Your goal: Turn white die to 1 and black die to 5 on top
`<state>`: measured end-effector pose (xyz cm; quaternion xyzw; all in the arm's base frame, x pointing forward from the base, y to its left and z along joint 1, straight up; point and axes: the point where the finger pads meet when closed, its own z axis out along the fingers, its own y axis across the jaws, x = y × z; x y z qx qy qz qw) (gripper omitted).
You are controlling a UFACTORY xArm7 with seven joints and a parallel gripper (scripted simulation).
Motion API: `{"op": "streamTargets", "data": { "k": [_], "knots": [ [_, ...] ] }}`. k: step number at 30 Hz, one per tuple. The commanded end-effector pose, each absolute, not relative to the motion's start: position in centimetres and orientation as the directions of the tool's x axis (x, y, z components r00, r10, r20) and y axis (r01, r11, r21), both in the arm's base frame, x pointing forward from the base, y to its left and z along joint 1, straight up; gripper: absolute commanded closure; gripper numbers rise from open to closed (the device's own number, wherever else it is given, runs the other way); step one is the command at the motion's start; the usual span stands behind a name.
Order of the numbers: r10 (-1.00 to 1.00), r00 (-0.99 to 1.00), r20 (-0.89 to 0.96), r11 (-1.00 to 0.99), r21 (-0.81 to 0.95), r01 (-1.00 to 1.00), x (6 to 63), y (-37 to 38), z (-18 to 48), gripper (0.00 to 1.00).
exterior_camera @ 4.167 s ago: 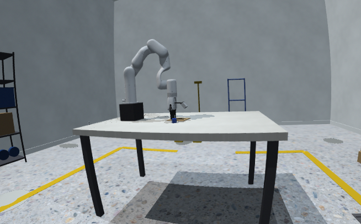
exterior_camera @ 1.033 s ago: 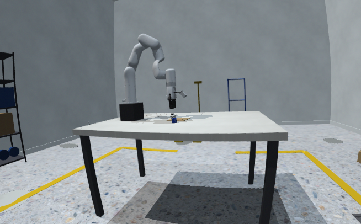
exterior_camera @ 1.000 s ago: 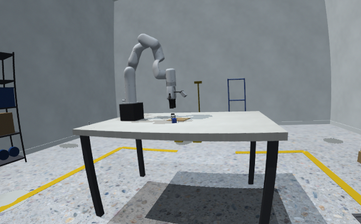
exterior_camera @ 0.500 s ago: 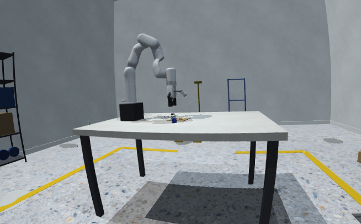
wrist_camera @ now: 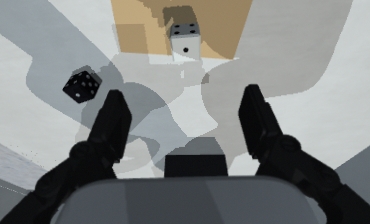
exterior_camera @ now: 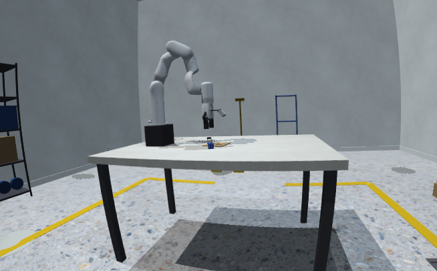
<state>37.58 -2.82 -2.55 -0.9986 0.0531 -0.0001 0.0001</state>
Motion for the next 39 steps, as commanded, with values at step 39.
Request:
{"op": "streamTargets", "data": {
  "k": [39],
  "knots": [
    [-0.915, 0.404, 0.000, -0.404, -0.001, -0.915, 34.4, 9.8, -3.4, 0.00]
  ]
}}
